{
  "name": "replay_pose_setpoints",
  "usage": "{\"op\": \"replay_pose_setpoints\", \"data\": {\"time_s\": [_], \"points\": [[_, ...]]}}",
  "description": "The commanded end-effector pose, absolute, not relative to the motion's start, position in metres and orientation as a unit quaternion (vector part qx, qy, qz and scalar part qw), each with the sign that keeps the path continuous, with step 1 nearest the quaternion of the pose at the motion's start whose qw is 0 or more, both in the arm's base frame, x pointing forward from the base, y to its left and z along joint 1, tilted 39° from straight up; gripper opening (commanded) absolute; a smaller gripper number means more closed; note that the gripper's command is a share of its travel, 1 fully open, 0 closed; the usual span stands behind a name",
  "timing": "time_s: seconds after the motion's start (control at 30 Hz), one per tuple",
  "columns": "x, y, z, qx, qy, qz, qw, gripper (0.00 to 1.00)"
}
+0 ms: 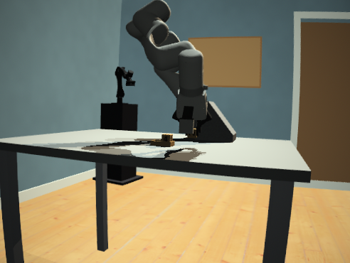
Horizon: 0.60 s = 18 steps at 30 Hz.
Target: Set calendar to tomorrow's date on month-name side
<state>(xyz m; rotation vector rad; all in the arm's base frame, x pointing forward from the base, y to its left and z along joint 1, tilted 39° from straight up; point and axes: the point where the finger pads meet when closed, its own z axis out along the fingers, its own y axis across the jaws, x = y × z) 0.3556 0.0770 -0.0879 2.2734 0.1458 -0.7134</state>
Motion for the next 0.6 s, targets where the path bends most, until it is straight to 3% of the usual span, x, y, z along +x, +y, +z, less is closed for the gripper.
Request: {"op": "replay_pose_setpoints", "data": {"time_s": [0.0,0.57], "points": [[0.358,0.074,-0.093,0.886,0.057,-0.276,0.368,0.29],[0.360,0.062,-0.108,0.886,0.057,-0.276,0.368,0.29]]}}
